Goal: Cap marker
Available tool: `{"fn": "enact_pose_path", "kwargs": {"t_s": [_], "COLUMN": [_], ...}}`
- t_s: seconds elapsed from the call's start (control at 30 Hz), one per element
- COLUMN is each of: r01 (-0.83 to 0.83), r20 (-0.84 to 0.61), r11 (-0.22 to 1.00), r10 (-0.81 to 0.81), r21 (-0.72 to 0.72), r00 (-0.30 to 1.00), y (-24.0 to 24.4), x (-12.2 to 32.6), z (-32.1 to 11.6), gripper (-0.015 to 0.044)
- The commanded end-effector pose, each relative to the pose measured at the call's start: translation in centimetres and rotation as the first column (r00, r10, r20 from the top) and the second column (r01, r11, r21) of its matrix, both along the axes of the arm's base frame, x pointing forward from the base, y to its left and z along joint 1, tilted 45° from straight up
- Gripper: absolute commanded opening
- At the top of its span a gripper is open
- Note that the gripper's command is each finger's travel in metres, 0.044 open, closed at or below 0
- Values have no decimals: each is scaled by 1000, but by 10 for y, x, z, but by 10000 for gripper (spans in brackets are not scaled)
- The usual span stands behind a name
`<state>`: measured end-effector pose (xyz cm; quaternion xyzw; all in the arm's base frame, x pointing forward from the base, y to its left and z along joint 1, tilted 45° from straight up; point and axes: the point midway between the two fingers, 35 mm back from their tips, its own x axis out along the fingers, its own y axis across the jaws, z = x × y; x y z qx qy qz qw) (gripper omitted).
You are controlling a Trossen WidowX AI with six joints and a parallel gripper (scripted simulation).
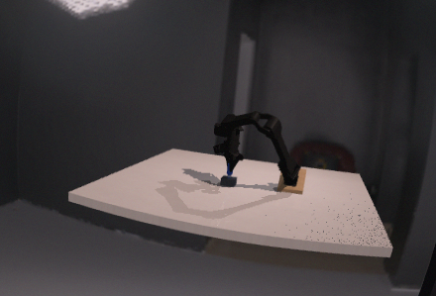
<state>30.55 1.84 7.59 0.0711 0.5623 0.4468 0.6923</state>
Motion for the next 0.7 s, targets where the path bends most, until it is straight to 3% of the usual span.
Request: {"fn": "enact_pose_path", "kwargs": {"t_s": [0.0, 0.23, 0.53, 0.67], "r01": [0, 0, 0, 0], "r20": [0, 0, -2, -2], "r11": [1000, 1000, 1000, 1000], "r10": [0, 0, 0, 0], "r21": [0, 0, -3, -2], "r00": [1000, 1000, 1000, 1000], "y": [0, 0, -51, -53], "x": [0, 0, 2, 2], "z": [0, 0, 51, 53], "gripper": [263, 440, 440, 440]}}
